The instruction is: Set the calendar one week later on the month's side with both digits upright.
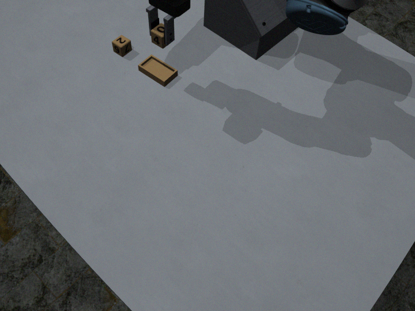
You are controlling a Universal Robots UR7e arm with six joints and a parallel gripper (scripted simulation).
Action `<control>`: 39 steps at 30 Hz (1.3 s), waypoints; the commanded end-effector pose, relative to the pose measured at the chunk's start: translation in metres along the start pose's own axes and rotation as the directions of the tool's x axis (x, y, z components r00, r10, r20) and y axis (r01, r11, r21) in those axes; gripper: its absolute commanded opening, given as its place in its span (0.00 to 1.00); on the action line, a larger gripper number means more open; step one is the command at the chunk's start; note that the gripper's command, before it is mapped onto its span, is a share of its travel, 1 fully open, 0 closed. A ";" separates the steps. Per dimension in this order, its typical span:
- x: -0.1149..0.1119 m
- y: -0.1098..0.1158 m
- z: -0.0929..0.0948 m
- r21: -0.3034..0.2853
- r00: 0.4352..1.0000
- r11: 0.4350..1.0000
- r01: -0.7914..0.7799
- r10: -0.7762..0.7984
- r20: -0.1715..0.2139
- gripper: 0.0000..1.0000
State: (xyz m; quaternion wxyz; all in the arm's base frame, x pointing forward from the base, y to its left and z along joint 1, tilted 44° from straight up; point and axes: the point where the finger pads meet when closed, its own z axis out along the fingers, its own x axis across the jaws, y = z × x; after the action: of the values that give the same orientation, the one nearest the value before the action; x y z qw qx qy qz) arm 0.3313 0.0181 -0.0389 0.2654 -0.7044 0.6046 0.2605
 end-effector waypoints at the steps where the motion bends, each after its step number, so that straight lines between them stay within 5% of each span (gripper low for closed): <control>1: -0.001 0.000 0.015 -0.001 1.000 1.000 0.000 0.000 0.003 0.60; 18: -0.001 0.000 0.056 -0.002 1.000 1.000 0.000 0.000 0.003 0.60; 39: 0.000 -0.001 0.057 0.000 1.000 1.000 0.001 -0.001 -0.001 0.60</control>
State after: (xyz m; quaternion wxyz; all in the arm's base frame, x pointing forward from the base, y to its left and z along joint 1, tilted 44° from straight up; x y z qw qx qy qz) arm 0.3299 0.0566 -0.0803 0.2653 -0.7047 0.6046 0.2597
